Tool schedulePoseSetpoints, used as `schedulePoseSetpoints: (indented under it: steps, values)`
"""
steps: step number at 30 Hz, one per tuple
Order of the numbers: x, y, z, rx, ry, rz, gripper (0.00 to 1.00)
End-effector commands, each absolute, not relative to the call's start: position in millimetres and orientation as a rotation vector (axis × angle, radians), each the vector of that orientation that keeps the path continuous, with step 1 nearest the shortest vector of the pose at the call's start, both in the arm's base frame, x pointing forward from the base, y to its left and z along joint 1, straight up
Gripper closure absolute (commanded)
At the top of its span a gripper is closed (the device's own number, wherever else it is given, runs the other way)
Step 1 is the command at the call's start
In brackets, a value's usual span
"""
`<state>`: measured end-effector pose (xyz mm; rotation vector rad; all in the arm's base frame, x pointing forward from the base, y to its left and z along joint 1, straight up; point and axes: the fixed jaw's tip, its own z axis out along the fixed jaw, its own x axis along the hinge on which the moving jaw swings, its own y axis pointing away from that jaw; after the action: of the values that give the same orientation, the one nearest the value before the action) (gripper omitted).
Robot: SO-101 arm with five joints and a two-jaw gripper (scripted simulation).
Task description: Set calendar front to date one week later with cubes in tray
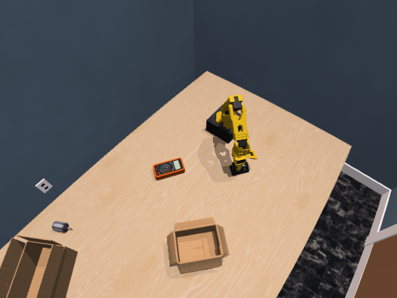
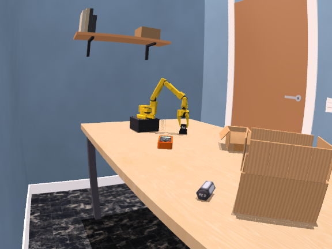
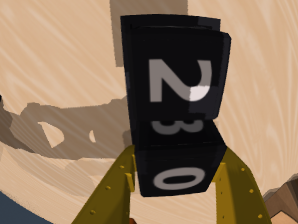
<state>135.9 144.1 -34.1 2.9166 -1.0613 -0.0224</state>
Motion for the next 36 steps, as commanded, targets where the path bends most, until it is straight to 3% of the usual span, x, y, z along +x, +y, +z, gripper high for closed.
schedulePoseSetpoints:
  steps: [1, 18, 36]
  values:
    - [140, 147, -25, 2.934, -1.096, -0.006, 1.00]
    - [137, 144, 0, 2.934, -1.096, -0.006, 1.00]
    - [149, 132, 1, 2.884, -1.223, -0.007, 1.00]
